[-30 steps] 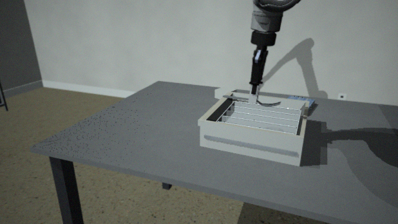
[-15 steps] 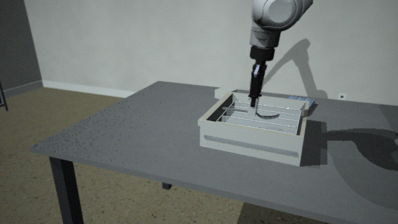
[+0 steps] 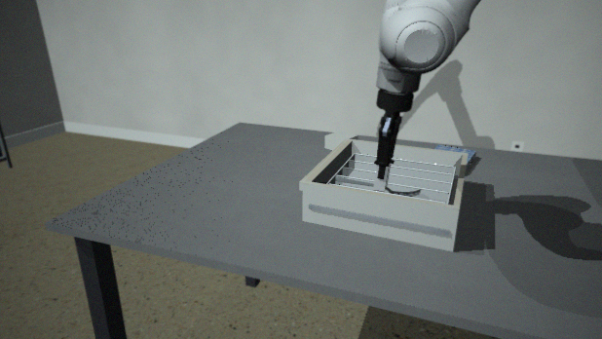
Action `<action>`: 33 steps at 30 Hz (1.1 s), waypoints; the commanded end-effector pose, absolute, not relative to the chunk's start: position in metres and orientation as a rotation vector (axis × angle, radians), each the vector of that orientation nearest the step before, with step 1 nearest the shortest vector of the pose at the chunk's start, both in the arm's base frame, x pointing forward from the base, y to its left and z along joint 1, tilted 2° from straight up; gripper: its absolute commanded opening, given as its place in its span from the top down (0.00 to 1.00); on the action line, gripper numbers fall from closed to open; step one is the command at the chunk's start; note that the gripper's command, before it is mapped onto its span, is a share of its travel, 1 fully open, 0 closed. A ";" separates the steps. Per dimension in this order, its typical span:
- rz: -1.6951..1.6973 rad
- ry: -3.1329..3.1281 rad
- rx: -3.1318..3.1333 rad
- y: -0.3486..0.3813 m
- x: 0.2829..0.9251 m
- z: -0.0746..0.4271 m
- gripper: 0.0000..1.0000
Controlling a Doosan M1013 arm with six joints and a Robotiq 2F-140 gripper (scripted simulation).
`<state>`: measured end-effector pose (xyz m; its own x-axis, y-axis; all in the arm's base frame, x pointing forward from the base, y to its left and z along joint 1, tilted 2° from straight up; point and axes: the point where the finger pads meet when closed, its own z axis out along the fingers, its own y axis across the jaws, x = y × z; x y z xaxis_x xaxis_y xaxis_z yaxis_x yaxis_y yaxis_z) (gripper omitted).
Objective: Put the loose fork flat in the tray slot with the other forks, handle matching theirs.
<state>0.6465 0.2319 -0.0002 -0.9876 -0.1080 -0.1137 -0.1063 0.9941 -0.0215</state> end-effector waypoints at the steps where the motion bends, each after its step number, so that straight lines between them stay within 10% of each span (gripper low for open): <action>1: -0.023 3.022 -0.163 0.232 0.647 -0.008 0.98; 33: -0.023 3.022 -0.163 0.231 0.648 -0.026 0.98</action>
<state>0.6476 0.2314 -0.0258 -0.9876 -0.1080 -0.1139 -0.1062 0.9941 -0.0215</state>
